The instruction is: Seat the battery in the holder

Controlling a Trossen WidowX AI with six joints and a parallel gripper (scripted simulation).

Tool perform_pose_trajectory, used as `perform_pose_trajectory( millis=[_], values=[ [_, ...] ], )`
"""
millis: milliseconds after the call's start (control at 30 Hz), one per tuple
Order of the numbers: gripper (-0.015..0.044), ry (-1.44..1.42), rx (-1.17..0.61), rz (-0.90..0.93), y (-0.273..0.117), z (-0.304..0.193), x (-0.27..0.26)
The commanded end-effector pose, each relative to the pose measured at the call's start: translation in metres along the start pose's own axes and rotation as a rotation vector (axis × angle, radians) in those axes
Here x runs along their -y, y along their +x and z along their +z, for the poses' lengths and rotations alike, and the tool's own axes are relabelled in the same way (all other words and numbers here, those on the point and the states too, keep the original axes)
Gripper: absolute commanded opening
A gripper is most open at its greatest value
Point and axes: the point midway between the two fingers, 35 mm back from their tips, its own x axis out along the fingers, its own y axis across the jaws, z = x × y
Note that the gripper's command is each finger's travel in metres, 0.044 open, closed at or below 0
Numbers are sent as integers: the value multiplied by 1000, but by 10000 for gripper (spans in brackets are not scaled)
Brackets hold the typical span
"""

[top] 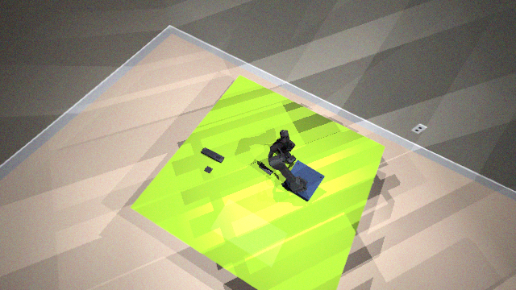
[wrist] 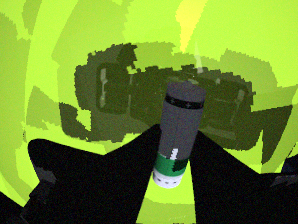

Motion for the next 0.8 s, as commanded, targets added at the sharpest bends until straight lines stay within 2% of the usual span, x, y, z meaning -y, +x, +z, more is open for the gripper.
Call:
perform_pose_trajectory(
  millis=[0,233,400,767],
  values=[
    [74,5,-4,1,1,0,0],
    [74,6,-1,2,-48,0,0],
    [74,-5,-1,2,-50,0,0],
    [74,-647,11,5,-65,-55,-11]
  ],
)
